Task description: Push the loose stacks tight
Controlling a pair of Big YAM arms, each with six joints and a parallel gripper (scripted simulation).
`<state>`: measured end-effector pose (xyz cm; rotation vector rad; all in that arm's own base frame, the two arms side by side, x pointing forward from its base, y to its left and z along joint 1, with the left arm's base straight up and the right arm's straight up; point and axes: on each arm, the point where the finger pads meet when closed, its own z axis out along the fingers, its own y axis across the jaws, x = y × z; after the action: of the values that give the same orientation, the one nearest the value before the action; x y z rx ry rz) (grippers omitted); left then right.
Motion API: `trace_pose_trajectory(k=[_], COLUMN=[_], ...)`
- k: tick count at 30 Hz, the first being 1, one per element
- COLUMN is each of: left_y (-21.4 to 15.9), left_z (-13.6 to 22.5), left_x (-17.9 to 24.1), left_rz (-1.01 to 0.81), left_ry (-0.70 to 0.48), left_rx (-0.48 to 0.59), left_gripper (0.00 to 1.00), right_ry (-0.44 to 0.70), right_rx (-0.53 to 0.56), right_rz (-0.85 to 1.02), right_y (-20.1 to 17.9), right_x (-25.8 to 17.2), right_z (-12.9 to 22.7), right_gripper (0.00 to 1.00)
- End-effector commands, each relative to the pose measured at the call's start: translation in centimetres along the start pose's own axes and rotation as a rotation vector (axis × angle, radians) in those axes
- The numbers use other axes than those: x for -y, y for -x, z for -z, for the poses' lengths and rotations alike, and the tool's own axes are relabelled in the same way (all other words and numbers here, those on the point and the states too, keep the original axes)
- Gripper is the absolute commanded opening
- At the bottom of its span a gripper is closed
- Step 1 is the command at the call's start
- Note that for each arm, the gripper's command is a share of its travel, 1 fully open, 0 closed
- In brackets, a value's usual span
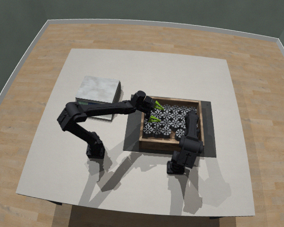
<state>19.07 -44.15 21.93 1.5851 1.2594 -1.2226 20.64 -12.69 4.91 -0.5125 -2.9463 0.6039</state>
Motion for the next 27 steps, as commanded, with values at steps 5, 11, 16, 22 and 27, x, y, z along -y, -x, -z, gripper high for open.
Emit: trace_pose_trajectory(k=[5,11,16,22,27], left_y=[-7.0,-6.9,-6.8,-6.5,-6.5], left_z=[1.9,2.1,1.8,1.9,1.9], left_x=[-1.9,-2.6,-2.2,-2.2,-2.2], left_rz=[0.0,-0.019,-0.022,-0.027,-0.026], left_ry=[-0.011,-0.018,-0.029,-0.026,-0.026], left_rx=[0.066,0.089,0.089,0.091,0.091], left_gripper=[1.0,1.0,1.0,1.0,1.0], right_ry=[0.006,0.006,0.006,0.006,0.011], right_rx=[0.032,0.032,0.032,0.032,0.042], right_rz=[-0.014,-0.014,-0.014,-0.014,-0.017], right_y=[1.1,1.1,1.1,1.1,1.7], right_x=[0.2,0.2,0.2,0.2,-0.2], right_z=[0.8,0.8,0.8,0.8,1.3], right_gripper=[0.0,0.0,0.0,0.0,0.0])
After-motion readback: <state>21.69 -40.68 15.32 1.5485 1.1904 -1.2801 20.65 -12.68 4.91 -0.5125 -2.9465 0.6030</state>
